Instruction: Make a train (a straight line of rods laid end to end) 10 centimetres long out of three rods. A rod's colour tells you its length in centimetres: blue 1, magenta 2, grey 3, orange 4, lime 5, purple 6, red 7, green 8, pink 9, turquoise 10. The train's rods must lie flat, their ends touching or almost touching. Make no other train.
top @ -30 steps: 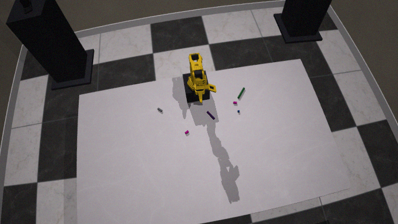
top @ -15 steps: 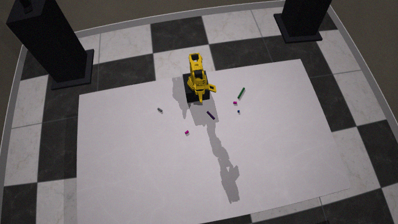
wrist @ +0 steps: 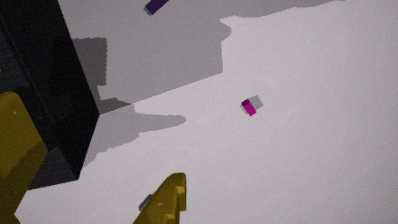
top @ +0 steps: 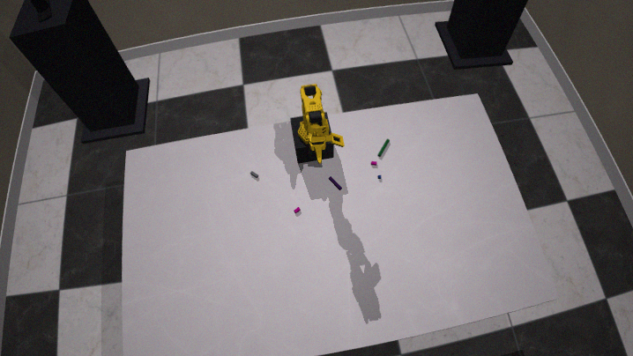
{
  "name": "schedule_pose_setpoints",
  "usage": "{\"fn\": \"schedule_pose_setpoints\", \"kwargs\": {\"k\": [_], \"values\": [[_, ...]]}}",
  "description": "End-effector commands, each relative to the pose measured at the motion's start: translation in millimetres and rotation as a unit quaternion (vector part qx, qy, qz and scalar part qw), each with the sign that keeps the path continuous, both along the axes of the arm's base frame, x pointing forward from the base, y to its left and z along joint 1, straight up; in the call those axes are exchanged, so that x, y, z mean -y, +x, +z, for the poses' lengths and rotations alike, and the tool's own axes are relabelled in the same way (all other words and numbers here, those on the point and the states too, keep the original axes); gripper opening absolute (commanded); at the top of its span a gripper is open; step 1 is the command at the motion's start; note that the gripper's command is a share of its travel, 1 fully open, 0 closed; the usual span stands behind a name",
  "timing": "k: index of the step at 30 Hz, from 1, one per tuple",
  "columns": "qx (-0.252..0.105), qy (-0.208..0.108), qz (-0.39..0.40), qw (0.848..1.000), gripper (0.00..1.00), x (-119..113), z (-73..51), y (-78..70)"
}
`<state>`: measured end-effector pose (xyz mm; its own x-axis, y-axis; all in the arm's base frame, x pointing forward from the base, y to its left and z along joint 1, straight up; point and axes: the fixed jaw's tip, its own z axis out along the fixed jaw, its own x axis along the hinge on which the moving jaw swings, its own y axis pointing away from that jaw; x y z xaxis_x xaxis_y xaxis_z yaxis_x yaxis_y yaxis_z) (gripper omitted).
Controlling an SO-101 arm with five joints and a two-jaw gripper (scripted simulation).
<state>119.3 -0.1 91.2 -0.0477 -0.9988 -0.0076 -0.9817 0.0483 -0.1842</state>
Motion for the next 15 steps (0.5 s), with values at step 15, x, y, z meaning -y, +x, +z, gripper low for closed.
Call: {"fn": "schedule_pose_setpoints", "kwargs": {"k": [15], "values": [[-0.003,0.001,0.117,0.993,1.00,-28.7,-1.5,-3.4]]}}
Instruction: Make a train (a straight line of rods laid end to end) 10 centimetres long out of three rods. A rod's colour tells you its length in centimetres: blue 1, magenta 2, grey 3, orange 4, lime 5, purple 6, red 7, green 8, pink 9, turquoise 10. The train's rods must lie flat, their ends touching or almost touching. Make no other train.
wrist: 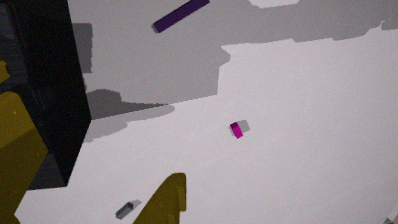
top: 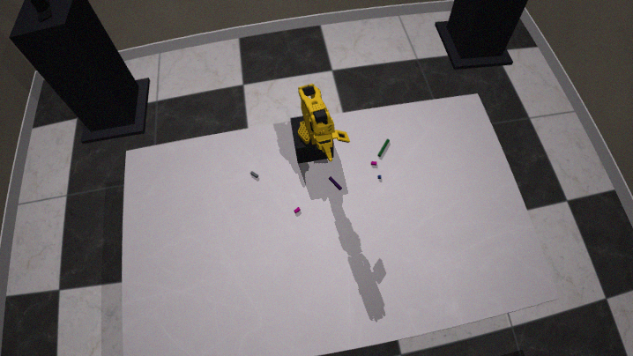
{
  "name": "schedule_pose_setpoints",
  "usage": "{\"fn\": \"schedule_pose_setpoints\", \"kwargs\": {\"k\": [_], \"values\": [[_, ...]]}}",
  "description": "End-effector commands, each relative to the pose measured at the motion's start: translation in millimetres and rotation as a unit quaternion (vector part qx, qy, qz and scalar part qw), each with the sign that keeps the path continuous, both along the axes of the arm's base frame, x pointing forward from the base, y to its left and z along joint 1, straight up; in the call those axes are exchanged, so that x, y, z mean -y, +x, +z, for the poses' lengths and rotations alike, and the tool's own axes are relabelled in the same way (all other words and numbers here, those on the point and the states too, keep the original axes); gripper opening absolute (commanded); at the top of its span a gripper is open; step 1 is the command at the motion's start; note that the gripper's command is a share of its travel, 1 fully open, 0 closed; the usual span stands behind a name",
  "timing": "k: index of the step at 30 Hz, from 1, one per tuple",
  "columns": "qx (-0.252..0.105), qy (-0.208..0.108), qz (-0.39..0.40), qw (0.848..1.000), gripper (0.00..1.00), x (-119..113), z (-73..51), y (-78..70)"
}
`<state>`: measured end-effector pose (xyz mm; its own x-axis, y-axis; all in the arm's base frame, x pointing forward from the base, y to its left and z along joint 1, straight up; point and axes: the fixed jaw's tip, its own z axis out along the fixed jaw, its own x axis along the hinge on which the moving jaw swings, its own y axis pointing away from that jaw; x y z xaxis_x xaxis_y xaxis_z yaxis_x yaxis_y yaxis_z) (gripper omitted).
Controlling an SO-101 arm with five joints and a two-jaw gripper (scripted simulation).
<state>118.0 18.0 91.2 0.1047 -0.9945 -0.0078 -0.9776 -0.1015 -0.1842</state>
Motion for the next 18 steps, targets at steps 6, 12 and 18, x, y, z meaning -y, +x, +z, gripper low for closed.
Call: {"fn": "schedule_pose_setpoints", "kwargs": {"k": [6,12,18], "values": [[-0.003,0.000,0.164,0.987,1.00,-38.0,-1.5,-12.6],[-0.003,0.000,0.282,0.959,1.00,-61.9,-1.5,-29.3],[-0.003,0.000,0.358,0.934,1.00,-74.9,-1.5,-43.0]]}}
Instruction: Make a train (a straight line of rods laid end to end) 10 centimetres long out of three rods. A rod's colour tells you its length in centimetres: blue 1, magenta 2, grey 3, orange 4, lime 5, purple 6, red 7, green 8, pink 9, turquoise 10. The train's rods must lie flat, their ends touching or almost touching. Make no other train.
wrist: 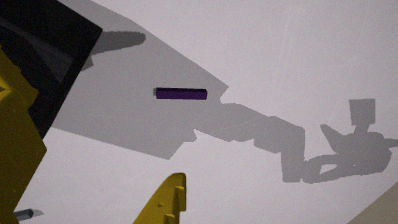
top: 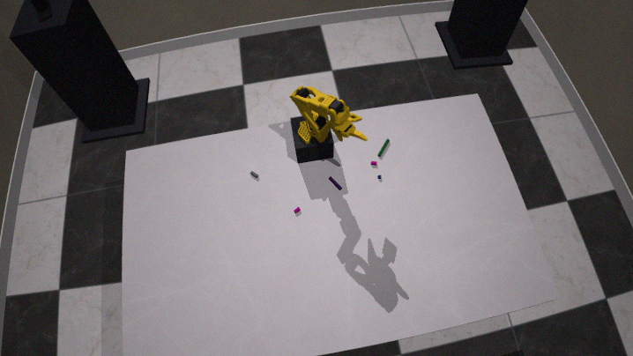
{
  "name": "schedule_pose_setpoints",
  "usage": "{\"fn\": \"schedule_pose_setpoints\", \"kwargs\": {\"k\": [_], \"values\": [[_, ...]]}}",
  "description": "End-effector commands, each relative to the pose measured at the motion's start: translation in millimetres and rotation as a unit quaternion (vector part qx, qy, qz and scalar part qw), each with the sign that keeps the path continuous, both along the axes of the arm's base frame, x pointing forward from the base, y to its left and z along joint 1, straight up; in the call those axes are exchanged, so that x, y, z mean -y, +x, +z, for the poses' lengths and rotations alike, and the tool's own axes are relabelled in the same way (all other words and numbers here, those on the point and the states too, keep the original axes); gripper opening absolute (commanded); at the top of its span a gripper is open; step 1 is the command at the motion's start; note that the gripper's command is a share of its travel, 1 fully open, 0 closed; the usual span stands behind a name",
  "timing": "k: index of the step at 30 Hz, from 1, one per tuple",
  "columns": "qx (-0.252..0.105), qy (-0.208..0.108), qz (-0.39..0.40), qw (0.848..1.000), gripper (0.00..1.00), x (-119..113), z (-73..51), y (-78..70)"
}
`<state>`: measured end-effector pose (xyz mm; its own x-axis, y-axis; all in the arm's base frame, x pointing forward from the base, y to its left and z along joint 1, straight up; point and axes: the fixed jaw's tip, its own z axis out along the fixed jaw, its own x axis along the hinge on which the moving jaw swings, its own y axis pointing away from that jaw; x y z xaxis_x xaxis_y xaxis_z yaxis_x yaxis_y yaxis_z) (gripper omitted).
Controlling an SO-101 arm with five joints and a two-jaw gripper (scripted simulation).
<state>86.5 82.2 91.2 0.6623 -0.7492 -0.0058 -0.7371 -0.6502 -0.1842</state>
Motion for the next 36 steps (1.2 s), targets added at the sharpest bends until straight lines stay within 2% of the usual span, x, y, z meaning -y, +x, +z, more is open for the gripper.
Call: {"fn": "schedule_pose_setpoints", "kwargs": {"k": [1,6,11,36], "values": [[-0.004,-0.001,0.073,0.997,1.00,-13.2,-1.5,-14.7],[-0.004,-0.001,0.137,0.991,1.00,-21.5,-1.5,-27.4],[-0.004,-0.001,0.163,0.987,1.00,-24.5,-1.5,-33.0],[-0.001,0.002,0.165,0.986,1.00,-25.8,-0.8,-33.0]]}}
